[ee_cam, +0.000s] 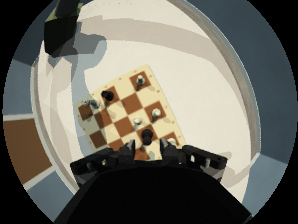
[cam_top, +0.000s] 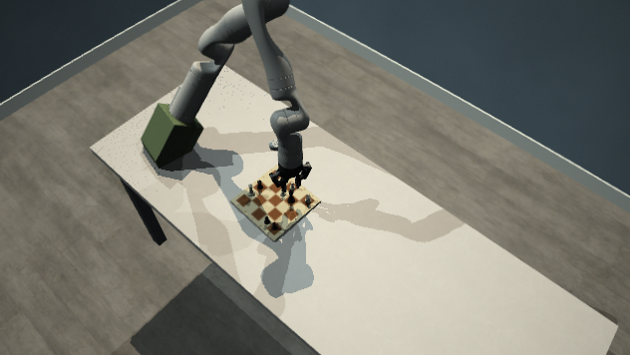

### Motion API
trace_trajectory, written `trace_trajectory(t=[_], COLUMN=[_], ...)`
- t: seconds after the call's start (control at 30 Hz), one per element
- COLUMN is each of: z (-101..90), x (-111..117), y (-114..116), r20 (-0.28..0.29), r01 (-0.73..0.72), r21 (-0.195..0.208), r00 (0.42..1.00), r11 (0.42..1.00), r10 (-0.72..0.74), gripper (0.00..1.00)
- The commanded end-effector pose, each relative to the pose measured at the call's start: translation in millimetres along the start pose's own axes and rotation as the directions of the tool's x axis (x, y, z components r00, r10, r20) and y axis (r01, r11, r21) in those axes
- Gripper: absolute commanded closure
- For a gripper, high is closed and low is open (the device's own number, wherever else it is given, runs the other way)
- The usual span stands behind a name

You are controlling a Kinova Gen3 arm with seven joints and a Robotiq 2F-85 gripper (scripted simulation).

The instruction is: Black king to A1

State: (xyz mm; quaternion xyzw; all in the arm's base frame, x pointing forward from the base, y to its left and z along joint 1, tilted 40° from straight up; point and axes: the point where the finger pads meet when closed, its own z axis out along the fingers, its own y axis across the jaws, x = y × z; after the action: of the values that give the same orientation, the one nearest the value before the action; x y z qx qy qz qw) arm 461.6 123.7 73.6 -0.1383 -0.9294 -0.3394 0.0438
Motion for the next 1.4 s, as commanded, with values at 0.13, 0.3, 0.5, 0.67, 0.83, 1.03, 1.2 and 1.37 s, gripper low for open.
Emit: trace_trajectory(t=[0.13,0.3,0.5,0.67,0.83,1.03,1.2,1.37], z=[-0.7,-0.7,-0.3,4.5,15.4,26.1,37.5,42.6], x=[-0.6,-0.6,-0.6,-0.6,-0.6,-0.6,-0.7,-0.7], y=[-0.1,-0.1,-0.1,-0.1,-0.1,-0.1,-0.1,-0.1], r20=[0.002,0.002,0.002,0.002,0.002,0.002,0.002,0.002], r01=[0.0,0.0,0.0,0.0,0.0,0.0,0.0,0.0], r21=[0.0,0.0,0.0,0.0,0.0,0.0,0.0,0.0], r00=[1.0,1.0,1.0,1.0,1.0,1.0,1.0,1.0], r11=[1.0,1.0,1.0,1.0,1.0,1.0,1.0,1.0], r10=[0.0,0.0,0.0,0.0,0.0,0.0,0.0,0.0], gripper=[0.59,0.59,0.59,0.59,0.59,0.59,0.59,0.59])
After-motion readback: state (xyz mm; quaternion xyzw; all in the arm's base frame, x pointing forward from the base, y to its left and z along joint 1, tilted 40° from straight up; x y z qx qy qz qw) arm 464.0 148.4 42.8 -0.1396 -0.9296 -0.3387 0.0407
